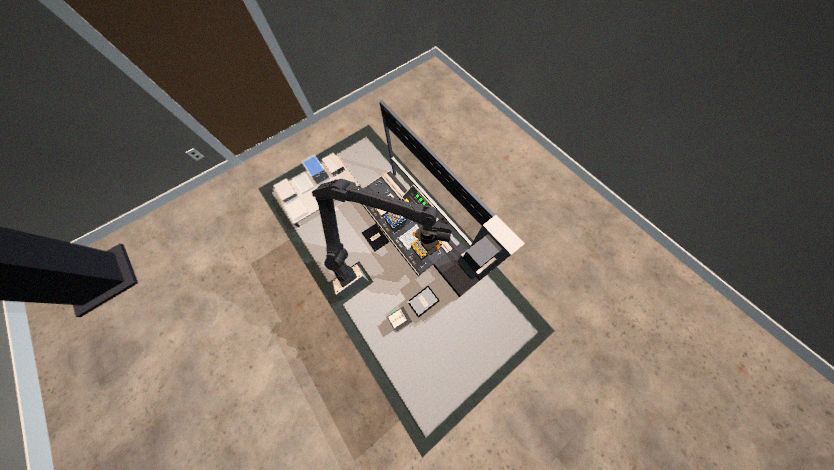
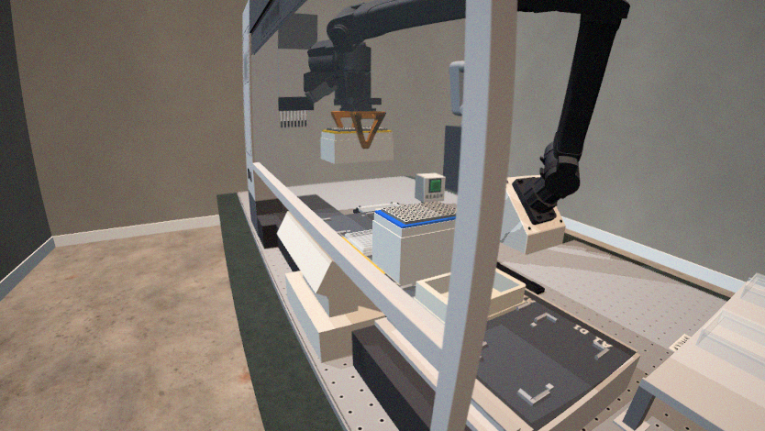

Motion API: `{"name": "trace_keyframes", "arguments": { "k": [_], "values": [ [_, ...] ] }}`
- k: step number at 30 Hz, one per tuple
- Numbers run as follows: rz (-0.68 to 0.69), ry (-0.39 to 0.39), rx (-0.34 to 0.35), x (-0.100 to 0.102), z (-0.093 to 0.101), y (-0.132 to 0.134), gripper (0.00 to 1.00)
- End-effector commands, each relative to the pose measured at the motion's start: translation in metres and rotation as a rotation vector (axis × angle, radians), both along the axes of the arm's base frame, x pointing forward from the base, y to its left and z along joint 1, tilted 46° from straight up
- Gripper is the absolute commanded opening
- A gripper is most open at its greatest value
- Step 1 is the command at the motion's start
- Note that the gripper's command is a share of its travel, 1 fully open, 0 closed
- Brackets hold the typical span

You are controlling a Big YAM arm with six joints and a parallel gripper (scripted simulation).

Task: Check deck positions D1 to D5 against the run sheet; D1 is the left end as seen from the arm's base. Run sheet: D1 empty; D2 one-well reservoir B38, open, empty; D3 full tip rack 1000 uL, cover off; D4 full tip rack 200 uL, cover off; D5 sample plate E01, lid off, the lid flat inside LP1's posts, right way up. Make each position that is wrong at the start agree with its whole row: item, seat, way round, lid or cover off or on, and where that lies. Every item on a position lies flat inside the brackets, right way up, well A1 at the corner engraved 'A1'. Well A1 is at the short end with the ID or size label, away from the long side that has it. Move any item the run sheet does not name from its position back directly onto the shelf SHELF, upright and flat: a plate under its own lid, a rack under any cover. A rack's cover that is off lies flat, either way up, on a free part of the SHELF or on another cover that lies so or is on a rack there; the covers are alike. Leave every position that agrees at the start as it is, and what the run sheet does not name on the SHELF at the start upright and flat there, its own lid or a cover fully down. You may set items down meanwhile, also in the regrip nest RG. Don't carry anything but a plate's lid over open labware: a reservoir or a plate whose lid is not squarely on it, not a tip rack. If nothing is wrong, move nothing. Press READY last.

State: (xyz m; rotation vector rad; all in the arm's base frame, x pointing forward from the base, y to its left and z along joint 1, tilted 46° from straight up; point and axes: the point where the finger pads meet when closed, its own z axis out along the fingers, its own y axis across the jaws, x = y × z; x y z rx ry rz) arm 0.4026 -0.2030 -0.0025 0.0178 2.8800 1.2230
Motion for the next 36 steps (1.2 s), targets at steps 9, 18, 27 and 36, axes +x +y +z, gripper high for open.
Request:
{"name": "trace_keyframes", "arguments": {
  "k": [9,18,27,36],
  "values": [
    [-0.020,-0.037,-0.027,-0.016,0.019,-0.017,0.00],
    [-0.018,-0.046,-0.038,-0.059,0.015,-0.016,0.00],
    [-0.017,-0.044,-0.038,-0.094,0.013,-0.014,0.00],
    [-0.015,-0.040,-0.039,-0.139,0.011,-0.012,0.00]
  ]
}}
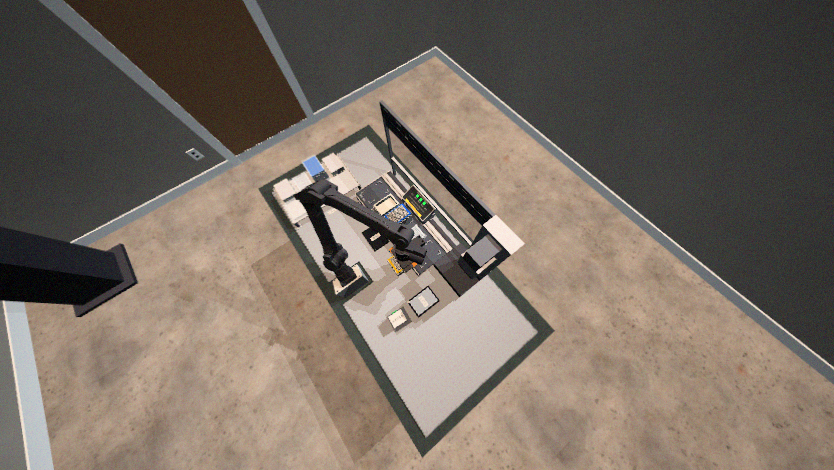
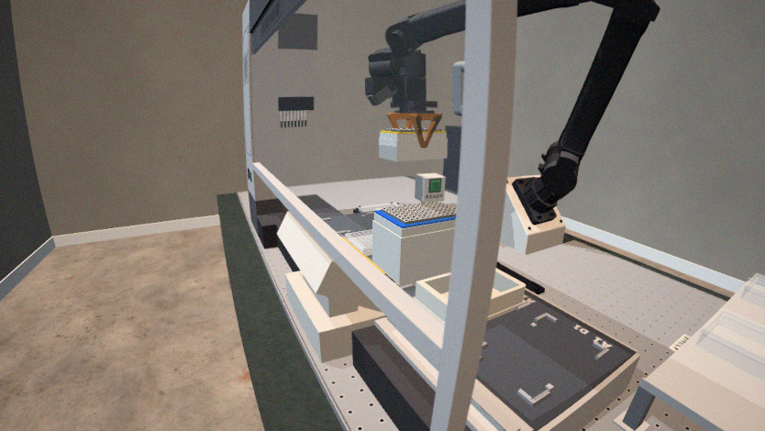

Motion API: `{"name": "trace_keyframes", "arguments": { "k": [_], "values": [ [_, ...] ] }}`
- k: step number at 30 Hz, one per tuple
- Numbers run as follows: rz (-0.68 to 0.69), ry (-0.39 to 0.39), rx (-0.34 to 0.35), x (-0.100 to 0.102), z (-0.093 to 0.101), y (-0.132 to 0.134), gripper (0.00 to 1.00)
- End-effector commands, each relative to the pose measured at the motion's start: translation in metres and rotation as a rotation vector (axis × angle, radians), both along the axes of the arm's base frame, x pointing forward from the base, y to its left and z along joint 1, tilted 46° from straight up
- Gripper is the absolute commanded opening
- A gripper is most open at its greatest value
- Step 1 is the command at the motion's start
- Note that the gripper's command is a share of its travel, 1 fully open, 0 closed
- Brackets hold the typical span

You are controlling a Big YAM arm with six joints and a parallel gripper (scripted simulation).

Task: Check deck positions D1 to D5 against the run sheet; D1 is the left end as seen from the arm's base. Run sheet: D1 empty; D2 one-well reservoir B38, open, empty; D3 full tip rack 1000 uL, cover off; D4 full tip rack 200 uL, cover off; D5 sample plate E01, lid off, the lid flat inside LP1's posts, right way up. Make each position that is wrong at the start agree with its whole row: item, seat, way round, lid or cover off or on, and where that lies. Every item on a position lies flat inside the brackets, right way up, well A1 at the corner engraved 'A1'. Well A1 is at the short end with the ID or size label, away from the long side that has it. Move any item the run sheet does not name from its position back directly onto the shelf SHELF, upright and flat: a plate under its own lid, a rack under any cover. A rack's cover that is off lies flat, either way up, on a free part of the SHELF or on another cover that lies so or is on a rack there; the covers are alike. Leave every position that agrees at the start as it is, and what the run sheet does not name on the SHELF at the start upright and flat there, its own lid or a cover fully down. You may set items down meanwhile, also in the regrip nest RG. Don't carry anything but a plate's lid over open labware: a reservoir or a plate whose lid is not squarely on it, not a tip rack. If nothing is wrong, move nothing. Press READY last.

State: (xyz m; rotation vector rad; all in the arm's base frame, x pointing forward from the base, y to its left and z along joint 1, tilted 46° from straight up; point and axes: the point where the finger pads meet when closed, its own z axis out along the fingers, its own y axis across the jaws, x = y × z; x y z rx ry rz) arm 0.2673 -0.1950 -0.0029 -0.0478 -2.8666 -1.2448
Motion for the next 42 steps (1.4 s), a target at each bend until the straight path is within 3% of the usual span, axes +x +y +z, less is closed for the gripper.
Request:
{"name": "trace_keyframes", "arguments": {
  "k": [1,3,4,8,9,10,12,14,42],
  "values": [
    [-0.008,-0.074,-0.056,-0.004,0.012,-0.020,0.00],
    [-0.008,-0.095,-0.084,0.001,0.016,-0.032,0.00],
    [-0.008,-0.073,-0.056,-0.014,0.011,-0.019,0.00],
    [-0.007,-0.069,-0.053,-0.032,0.011,-0.018,0.00],
    [-0.008,-0.069,-0.053,-0.031,0.011,-0.018,0.00],
    [-0.009,-0.103,-0.097,-0.017,0.019,-0.039,0.00],
    [0.005,-0.106,-0.095,-0.012,0.019,-0.034,0.00],
    [0.021,-0.090,-0.074,-0.016,0.015,-0.021,0.00],
    [-0.005,-0.085,-0.075,-0.022,0.015,-0.027,0.00]
  ]
}}
